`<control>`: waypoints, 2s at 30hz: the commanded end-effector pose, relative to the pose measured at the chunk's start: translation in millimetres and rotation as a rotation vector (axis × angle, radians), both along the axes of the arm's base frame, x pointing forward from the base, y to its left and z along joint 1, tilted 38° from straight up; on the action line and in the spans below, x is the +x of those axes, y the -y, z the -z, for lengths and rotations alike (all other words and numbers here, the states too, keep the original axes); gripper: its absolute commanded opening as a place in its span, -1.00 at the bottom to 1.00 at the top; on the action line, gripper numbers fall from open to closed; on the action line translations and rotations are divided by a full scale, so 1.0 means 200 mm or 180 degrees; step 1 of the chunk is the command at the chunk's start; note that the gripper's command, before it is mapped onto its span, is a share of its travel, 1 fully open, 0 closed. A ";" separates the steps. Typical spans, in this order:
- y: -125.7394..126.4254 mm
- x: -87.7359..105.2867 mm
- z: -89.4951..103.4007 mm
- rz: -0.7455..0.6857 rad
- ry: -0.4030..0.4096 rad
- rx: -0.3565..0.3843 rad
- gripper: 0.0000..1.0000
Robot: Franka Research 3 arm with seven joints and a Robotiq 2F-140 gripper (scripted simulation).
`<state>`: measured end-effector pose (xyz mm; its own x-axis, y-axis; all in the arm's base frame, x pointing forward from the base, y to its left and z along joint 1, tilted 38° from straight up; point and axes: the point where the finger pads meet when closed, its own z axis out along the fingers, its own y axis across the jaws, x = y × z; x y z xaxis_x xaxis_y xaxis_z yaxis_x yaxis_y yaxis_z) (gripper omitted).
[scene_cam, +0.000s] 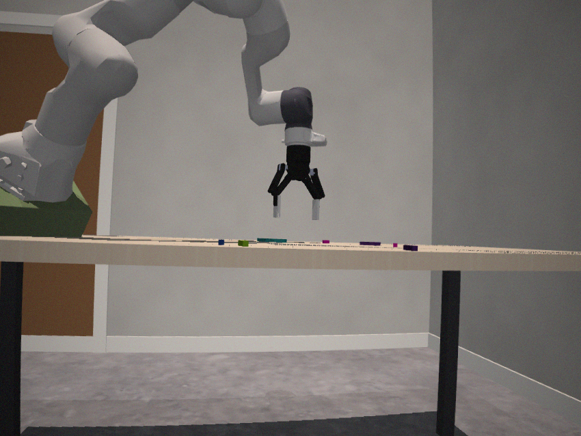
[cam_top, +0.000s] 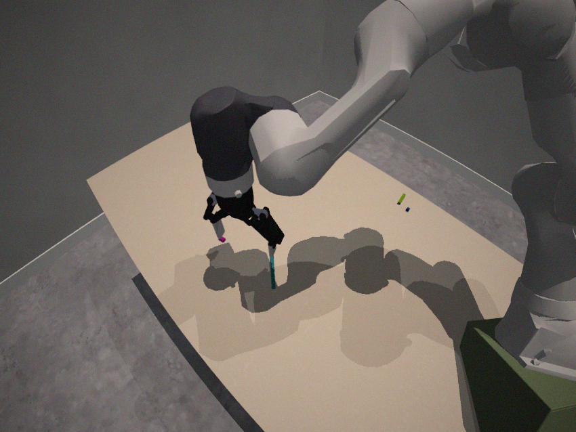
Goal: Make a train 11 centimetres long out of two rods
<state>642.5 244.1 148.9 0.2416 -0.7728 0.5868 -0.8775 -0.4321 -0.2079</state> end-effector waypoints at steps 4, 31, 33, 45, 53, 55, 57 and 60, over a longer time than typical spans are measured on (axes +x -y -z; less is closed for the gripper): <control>-0.01 -0.02 0.01 0.0497 0.0346 0.0289 1.00; 0.02 -0.13 0.06 0.1528 0.0934 0.0846 1.00; 0.02 -0.14 0.06 0.1606 0.0978 0.0888 1.00; 0.04 -0.19 0.09 0.2063 0.1234 0.1131 1.00; 0.05 -0.22 0.10 0.2364 0.1402 0.1290 1.00; 0.05 -0.23 0.11 0.2444 0.1446 0.1332 1.00; 0.05 -0.24 0.11 0.2522 0.1489 0.1373 1.00; 0.06 -0.25 0.12 0.2640 0.1555 0.1434 1.00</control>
